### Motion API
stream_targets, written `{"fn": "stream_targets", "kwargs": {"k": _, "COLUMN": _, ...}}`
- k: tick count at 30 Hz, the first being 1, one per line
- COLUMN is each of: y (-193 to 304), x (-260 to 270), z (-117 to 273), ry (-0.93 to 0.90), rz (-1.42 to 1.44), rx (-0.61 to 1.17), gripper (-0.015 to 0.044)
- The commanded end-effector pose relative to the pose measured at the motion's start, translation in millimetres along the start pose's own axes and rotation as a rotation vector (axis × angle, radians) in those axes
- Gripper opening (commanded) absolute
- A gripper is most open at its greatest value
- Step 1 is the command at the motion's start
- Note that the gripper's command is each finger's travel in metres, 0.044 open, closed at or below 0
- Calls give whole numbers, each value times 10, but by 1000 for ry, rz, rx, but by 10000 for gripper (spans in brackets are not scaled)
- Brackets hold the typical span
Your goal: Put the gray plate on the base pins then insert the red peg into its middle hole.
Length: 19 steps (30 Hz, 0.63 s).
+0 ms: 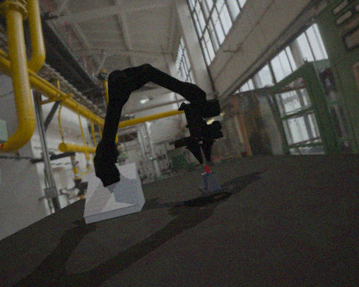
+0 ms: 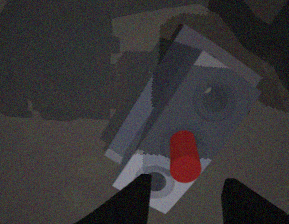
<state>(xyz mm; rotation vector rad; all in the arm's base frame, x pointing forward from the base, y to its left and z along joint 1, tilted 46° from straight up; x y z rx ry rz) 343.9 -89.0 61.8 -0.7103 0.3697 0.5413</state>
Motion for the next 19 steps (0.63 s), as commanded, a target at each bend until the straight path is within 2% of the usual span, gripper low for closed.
{"fn": "stream_targets", "kwargs": {"k": 1, "y": 3, "x": 0, "z": 38, "ry": 0, "rz": 1, "rx": -7, "gripper": 150}}
{"fn": "stream_targets", "kwargs": {"k": 19, "y": 34, "x": -4, "z": 129, "ry": 0, "rz": 2, "rx": -7, "gripper": 150}}
Point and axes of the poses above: the point midway between the two fingers, 35 mm back from their tips, its own z axis back along the fingers, its own x axis across the jaws, y = z × x, the point moved 2 cm from there along z, back along the fingers, and after that the axes turned 15 degrees about z, right-handed, at the moved point
